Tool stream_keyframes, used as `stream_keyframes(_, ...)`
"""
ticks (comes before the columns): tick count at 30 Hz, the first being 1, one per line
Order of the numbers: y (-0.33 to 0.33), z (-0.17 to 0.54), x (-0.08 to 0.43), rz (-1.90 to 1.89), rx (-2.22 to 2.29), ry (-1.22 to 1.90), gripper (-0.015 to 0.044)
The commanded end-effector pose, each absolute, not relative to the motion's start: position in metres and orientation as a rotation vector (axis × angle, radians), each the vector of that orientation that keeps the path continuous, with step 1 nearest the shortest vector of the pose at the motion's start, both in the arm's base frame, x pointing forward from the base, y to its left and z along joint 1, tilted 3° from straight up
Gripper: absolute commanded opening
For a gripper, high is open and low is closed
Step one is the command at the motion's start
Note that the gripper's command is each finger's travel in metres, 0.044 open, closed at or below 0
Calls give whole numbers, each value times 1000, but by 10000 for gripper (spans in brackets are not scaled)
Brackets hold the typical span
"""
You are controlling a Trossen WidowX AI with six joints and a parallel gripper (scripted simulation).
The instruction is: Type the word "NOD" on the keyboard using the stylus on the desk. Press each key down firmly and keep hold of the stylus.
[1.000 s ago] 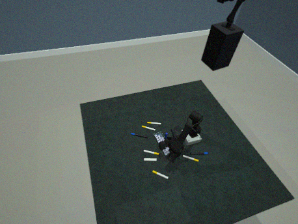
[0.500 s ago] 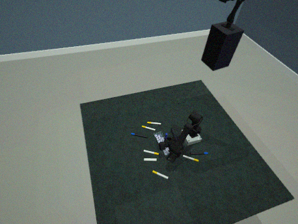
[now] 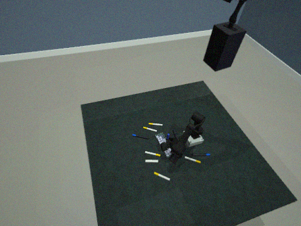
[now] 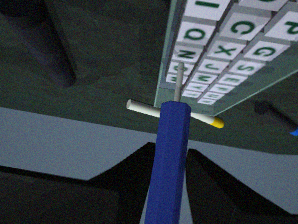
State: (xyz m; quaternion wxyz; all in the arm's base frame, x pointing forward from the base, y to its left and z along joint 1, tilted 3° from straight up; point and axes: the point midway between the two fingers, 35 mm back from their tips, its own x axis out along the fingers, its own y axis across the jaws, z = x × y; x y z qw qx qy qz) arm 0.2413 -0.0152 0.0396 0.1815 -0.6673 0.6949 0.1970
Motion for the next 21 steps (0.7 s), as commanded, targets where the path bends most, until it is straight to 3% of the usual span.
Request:
stream_keyframes(1,-15,60,243,547,-1882,1959,81)
stream_keyframes(11,-15,66,242,555,-1885,1959,84)
stream_keyframes(21,25,74,251,632,-2129,1725,18)
